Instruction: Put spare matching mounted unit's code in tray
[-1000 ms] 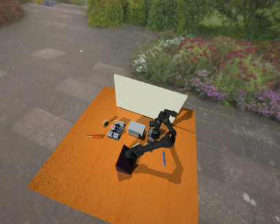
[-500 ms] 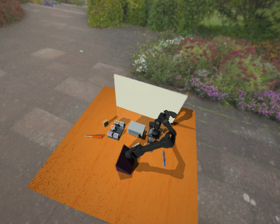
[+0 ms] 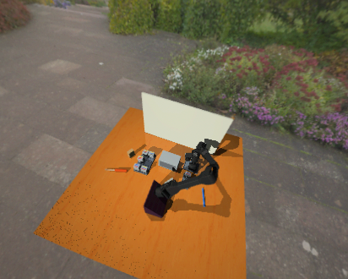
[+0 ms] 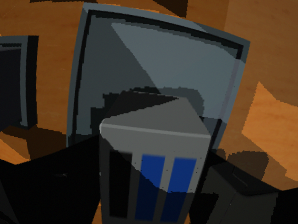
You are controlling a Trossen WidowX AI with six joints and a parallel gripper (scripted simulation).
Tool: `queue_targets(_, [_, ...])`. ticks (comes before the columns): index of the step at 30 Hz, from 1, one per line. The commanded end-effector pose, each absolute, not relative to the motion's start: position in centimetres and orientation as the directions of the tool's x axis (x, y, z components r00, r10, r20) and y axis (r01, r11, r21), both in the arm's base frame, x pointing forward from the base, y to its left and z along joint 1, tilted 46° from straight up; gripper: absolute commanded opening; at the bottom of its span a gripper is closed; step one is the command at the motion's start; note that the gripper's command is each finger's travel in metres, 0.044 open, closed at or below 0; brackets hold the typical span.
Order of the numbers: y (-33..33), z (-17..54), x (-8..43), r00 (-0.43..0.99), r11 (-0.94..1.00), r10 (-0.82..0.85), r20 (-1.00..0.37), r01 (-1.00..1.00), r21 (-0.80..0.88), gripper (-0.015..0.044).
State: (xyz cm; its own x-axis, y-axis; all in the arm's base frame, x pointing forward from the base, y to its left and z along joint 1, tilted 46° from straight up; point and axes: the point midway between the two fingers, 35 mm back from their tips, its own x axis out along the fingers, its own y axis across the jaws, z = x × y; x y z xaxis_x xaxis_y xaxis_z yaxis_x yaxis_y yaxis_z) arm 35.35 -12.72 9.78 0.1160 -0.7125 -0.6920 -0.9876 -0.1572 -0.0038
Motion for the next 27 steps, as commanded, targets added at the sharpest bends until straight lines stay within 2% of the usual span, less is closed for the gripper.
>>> queue_targets(1, [-12.9, 9.3, 35.2, 0.114, -0.161, -0.709, -0.696, -0.987, 0.003, 0.0])
queue_targets(6, [-13.2, 9.1, 35.1, 0.114, -0.161, -0.71, -0.695, -0.987, 0.003, 0.0])
queue_targets(22, [-13.1, 9.5, 35.3, 0.115, -0.157, -0.714, -0.691, -0.988, -0.003, 0.042])
queue_targets(23, [-13.1, 9.5, 35.3, 0.115, -0.157, -0.714, -0.691, -0.988, -0.003, 0.044])
queue_targets(27, [-9.8, 12.3, 35.2, 0.114, -0.158, -0.706, -0.699, -0.987, -0.001, 0.044])
